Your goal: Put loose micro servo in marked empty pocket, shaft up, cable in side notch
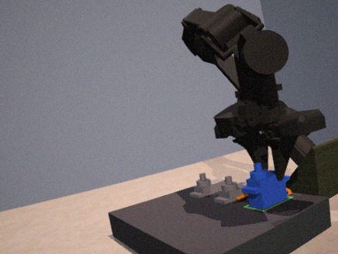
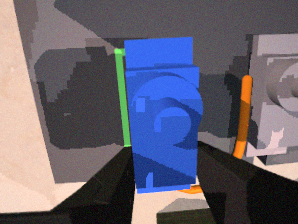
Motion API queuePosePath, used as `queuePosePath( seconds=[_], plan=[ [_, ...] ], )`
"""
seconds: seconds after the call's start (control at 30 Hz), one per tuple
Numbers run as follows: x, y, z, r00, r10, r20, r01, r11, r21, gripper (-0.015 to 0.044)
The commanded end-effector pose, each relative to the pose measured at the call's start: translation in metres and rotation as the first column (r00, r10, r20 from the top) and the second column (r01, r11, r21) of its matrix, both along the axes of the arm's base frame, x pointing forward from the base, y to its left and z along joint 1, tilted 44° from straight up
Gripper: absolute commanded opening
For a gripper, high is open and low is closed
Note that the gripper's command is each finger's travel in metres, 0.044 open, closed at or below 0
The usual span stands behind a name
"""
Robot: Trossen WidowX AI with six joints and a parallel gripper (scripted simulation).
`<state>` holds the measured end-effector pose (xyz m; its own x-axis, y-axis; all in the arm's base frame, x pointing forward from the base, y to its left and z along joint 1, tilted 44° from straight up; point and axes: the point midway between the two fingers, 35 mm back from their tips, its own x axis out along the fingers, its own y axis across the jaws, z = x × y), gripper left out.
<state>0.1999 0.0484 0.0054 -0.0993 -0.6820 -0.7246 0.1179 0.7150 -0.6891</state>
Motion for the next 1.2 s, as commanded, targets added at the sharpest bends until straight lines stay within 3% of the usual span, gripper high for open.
queuePosePath(
  seconds=[0.0, 1.1, 1.17],
  plan=[
    [-0.001, -0.003, -0.003, 1.0, 0.008, 0.0, -0.008, 1.0, -0.003, 0.0],
    [-0.003, -0.02, -0.021, 1.0, 0.008, 0.0, -0.008, 1.0, -0.004, 0.0],
    [-0.003, -0.018, -0.019, 1.0, 0.008, 0.0, -0.008, 1.0, -0.004, 0.0053]
  ],
)
